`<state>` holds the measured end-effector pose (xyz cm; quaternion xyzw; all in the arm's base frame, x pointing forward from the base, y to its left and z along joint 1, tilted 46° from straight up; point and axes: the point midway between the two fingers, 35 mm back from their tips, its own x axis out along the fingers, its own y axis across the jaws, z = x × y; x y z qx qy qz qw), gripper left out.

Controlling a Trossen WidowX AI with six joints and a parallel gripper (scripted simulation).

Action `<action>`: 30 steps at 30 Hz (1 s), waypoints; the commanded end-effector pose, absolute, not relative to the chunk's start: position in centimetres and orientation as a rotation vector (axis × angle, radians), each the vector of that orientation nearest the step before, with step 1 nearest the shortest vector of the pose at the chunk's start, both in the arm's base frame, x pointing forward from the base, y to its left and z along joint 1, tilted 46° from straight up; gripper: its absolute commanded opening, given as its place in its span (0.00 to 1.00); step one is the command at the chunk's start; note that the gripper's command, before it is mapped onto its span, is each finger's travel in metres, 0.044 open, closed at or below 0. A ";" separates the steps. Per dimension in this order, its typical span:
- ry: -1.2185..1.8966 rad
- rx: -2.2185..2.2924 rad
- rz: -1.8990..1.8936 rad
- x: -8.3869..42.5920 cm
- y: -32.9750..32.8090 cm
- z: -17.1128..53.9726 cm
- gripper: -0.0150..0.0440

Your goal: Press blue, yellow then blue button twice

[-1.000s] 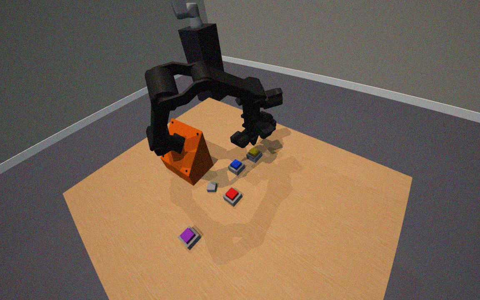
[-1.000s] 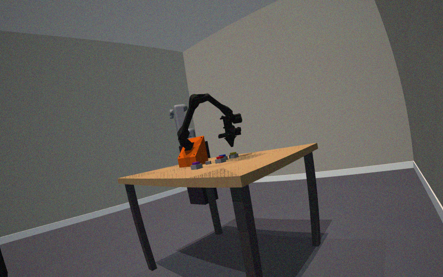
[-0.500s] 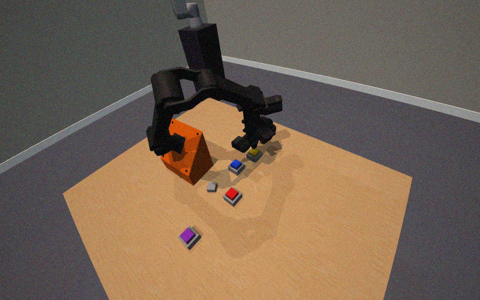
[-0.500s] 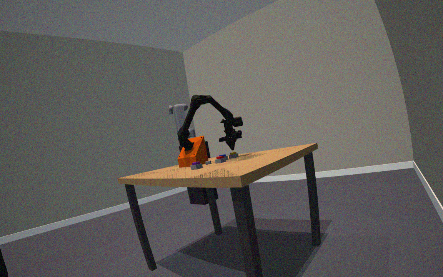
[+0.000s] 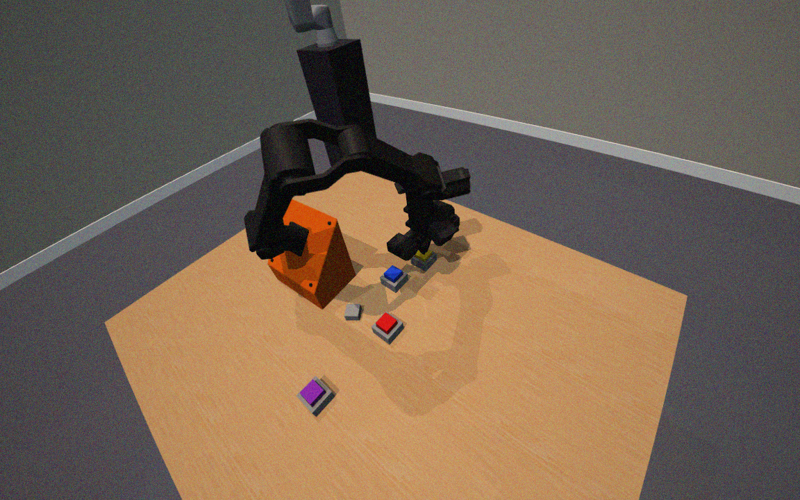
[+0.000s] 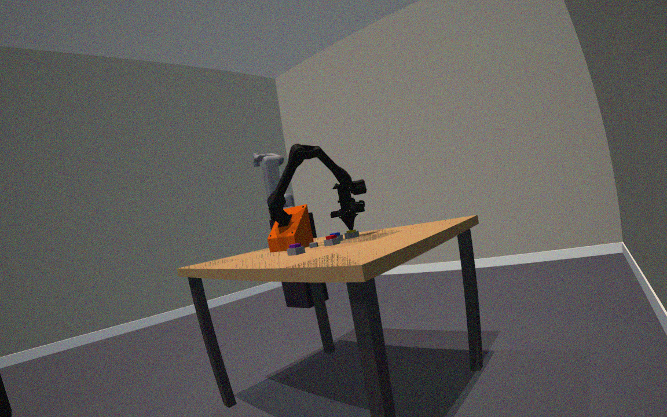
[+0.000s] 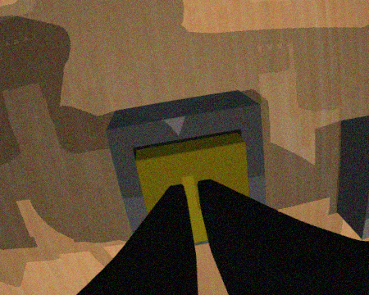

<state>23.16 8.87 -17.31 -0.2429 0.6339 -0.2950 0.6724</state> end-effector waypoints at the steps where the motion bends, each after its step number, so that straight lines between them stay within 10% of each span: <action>1: 1.433 -0.556 -0.668 23.0 8.5 -17.5 0.29; 30: 1.435 -0.553 -0.665 23.0 14.4 -11.8 0.29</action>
